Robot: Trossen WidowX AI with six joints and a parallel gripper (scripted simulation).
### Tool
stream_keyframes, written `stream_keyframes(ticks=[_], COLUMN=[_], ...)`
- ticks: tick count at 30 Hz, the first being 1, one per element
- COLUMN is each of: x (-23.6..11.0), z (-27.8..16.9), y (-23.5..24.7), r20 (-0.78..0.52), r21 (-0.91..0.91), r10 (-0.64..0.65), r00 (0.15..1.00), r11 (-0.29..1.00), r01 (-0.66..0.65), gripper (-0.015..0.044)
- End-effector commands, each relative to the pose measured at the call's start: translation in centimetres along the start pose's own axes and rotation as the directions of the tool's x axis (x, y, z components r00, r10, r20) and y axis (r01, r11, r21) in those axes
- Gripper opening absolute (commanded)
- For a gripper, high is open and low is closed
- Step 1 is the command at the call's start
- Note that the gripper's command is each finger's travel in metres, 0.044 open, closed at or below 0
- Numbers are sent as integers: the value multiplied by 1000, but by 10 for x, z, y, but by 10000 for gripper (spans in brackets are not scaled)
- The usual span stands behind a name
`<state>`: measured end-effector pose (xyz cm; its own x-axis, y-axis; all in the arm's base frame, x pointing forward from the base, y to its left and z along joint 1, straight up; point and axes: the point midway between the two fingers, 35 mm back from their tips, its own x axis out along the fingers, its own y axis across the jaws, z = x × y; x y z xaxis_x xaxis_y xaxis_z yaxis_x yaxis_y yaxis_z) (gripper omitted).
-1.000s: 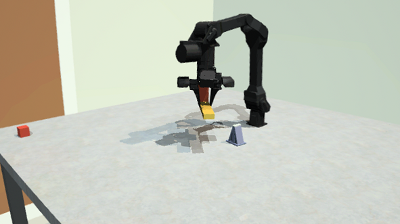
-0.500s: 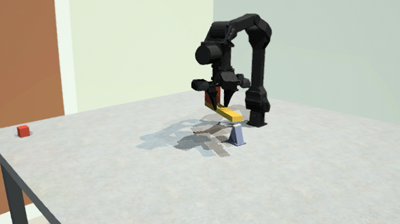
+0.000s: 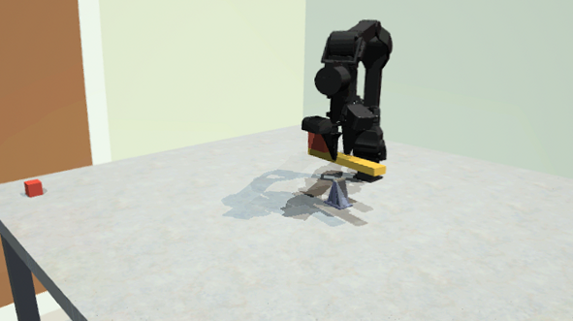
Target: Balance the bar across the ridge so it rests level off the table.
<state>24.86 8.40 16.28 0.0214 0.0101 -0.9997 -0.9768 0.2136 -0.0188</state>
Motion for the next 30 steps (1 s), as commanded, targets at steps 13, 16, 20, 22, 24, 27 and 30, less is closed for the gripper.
stream_keyframes(ticks=[13, 16, 20, 22, 24, 27, 30], x=[9, 14, 21, 24, 27, 32, 37], z=[10, 10, 10, 10, 10, 9, 9], y=[19, 19, 19, 19, 19, 19, 19], r20=[0, 0, 0, 0, 0, 0, 0], r21=[-70, -70, -70, -70, -70, -70, -70], r10=[-2, -2, -2, -2, -2, -2, -2], r00=[1000, 1000, 1000, 1000, 1000, 1000, 1000], r11=[998, 998, 998, 998, 998, 998, 998], r01=[2, 2, 2, 2, 2, 2, 2], gripper=[0, 0, 0, 0, 0, 0, 0])
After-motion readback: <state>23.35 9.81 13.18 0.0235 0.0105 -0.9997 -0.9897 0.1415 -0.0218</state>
